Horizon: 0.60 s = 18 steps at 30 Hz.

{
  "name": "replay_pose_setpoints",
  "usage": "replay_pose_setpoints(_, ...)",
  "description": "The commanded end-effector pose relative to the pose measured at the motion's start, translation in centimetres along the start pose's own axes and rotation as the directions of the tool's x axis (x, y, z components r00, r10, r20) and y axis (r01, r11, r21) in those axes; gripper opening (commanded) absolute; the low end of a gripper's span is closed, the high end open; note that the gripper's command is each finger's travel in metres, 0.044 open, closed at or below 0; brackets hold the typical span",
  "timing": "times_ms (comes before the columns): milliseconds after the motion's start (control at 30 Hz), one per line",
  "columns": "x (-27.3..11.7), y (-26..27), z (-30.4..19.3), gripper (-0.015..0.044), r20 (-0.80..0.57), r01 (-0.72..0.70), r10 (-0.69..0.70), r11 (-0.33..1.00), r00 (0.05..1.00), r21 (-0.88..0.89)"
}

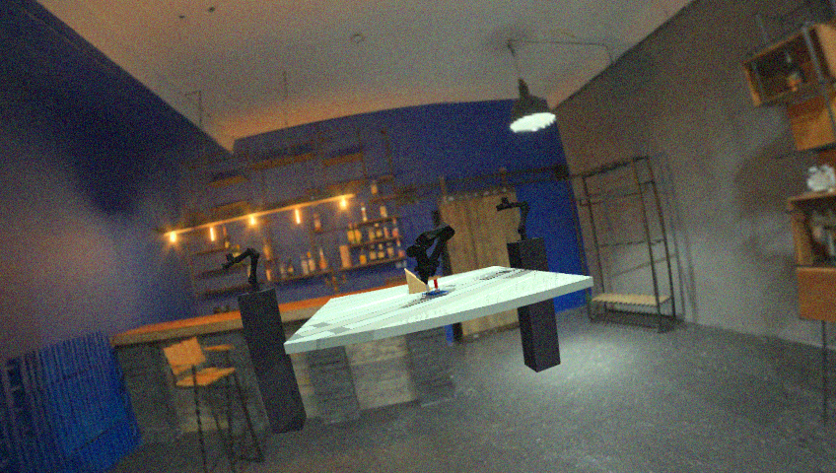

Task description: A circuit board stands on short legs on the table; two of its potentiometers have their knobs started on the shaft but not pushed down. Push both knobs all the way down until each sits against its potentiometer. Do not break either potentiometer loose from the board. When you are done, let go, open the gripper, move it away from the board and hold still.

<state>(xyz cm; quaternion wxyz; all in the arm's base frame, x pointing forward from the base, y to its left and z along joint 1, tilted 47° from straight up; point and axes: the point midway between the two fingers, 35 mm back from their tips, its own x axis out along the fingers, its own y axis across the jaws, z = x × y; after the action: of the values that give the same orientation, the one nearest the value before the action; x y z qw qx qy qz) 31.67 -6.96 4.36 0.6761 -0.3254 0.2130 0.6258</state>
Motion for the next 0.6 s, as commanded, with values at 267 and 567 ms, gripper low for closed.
replay_pose_setpoints(267,0.3,-0.02,0.09,0.0,0.003,-0.002,0.002,1.0,1.0,0.001)
replay_pose_setpoints(567,-0.67,-0.03,0.07,0.0,0.002,-0.002,0.002,1.0,1.0,0.001)
